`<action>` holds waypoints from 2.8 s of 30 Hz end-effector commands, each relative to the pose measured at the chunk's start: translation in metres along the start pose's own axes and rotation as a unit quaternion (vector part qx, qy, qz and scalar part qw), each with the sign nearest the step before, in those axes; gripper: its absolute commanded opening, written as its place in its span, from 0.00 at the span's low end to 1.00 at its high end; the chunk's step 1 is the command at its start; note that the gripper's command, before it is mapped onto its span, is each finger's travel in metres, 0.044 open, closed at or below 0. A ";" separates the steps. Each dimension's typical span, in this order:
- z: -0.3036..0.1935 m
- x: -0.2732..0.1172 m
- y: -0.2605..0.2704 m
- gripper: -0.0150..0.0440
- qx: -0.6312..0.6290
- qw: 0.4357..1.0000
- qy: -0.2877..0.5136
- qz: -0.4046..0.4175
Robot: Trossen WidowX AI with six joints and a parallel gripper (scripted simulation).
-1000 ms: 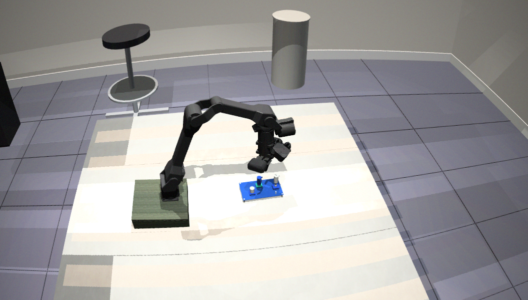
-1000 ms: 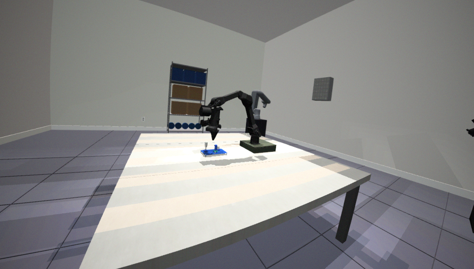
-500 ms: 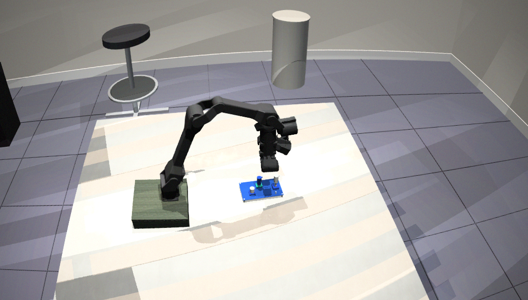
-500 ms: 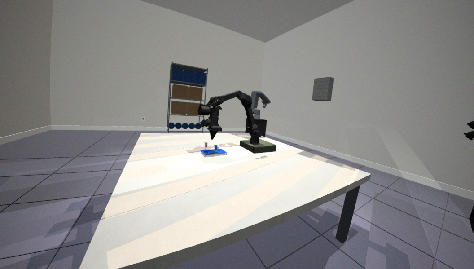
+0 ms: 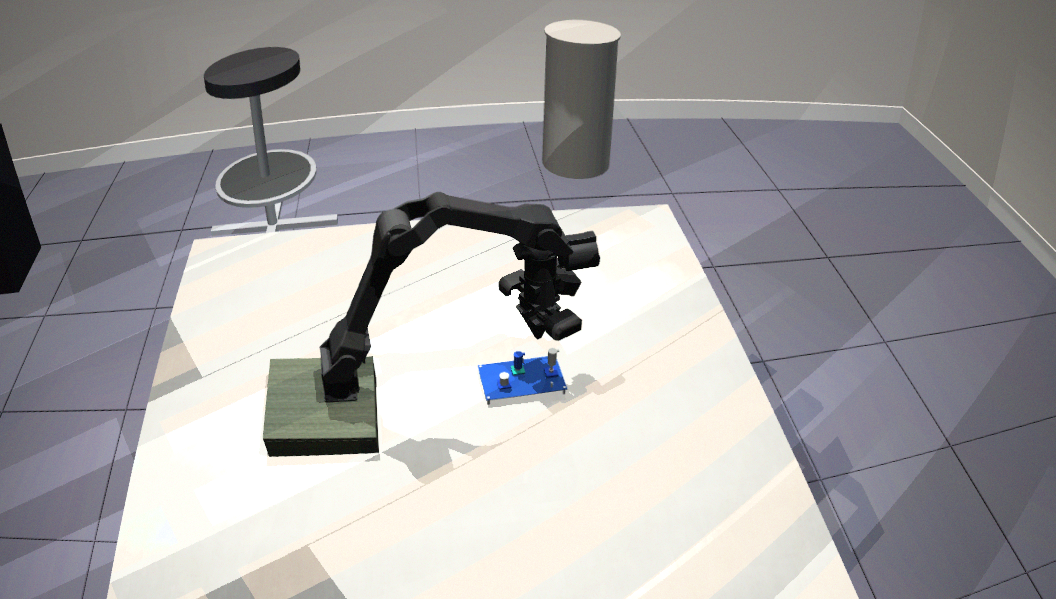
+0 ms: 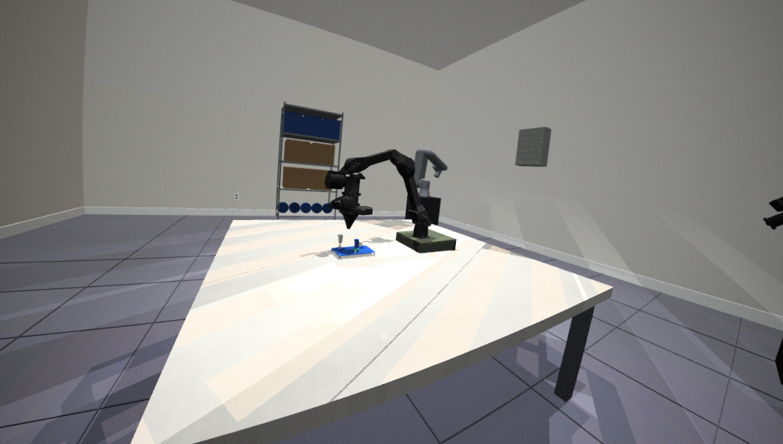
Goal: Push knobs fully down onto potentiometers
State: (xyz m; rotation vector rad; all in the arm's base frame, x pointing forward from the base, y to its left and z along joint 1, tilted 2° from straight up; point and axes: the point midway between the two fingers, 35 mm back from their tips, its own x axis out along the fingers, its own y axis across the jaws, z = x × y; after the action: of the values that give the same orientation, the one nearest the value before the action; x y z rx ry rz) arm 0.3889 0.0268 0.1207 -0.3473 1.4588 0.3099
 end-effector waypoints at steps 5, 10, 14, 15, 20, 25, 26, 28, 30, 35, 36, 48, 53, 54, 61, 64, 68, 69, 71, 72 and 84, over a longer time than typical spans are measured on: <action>0.002 -0.002 -0.003 0.25 -0.148 0.989 0.002 0.000; 0.004 -0.004 -0.005 0.25 -0.233 0.972 0.003 0.000; 0.005 -0.005 -0.006 0.25 -0.300 0.954 0.002 0.000; 0.006 -0.005 -0.007 0.25 -0.316 0.949 0.002 0.000; 0.007 -0.007 -0.008 0.25 -0.396 0.918 0.003 0.000; 0.009 -0.008 -0.010 0.25 -0.473 0.881 0.003 0.001; 0.009 -0.009 -0.010 0.25 -0.488 0.873 0.003 0.001; 0.009 -0.009 -0.011 0.25 -0.518 0.856 0.003 0.001; 0.010 -0.010 -0.011 0.25 -0.547 0.837 0.003 0.001; 0.011 -0.011 -0.013 0.25 -0.616 0.788 0.003 0.002; 0.011 -0.012 -0.013 0.25 -0.630 0.777 0.003 0.002; 0.014 -0.015 -0.017 0.25 -0.775 0.632 0.003 0.003; 0.016 -0.017 -0.019 0.25 -0.826 0.564 0.003 0.004; 0.016 -0.017 -0.019 0.25 -0.836 0.549 0.003 0.004; 0.017 -0.019 -0.021 0.25 -0.895 0.445 0.003 0.005; 0.018 -0.020 -0.022 0.25 -0.917 0.399 0.002 0.005; 0.019 -0.021 -0.023 0.25 -0.933 0.360 0.002 0.005; 0.019 -0.021 -0.023 0.25 -0.933 0.360 0.002 0.005; 0.019 -0.021 -0.023 0.25 -0.933 0.360 0.002 0.005; 0.019 -0.021 -0.023 0.25 -0.933 0.360 0.002 0.005; 0.018 0.000 -0.023 0.25 -0.933 0.360 0.002 0.005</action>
State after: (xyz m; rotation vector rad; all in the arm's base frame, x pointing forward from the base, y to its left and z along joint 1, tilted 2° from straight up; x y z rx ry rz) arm 0.4144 0.0140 0.1254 -2.1278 0.3229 1.9675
